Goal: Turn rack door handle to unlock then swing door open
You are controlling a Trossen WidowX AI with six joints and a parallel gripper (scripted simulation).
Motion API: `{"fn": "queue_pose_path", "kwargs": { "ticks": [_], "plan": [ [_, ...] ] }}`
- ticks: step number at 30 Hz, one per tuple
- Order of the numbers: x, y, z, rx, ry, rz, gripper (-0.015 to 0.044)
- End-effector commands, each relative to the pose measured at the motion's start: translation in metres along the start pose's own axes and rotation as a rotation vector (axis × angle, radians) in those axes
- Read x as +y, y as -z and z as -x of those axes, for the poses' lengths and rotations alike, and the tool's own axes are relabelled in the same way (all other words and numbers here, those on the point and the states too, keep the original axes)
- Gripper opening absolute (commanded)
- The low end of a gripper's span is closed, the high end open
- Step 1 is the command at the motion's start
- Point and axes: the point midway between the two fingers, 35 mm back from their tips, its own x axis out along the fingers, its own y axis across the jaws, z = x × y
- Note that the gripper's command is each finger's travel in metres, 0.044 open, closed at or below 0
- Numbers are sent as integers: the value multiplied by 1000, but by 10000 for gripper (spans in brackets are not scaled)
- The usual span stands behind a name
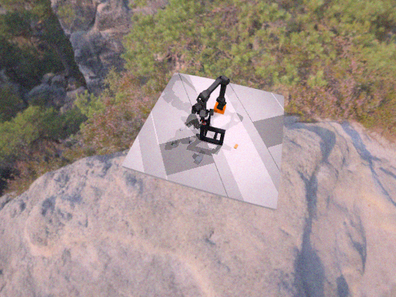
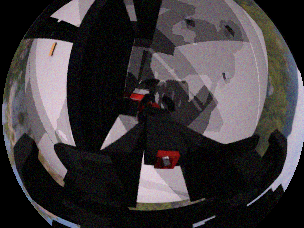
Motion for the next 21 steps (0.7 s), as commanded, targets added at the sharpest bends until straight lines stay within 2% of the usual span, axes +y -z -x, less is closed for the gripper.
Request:
{"fn": "queue_pose_path", "kwargs": {
  "ticks": [1,10,21],
  "plan": [
    [0,0,0,1,2,14,43],
    [0,0,0,1,2,14,280],
    [-1,-1,11,1,2,14,290]
  ]
}}
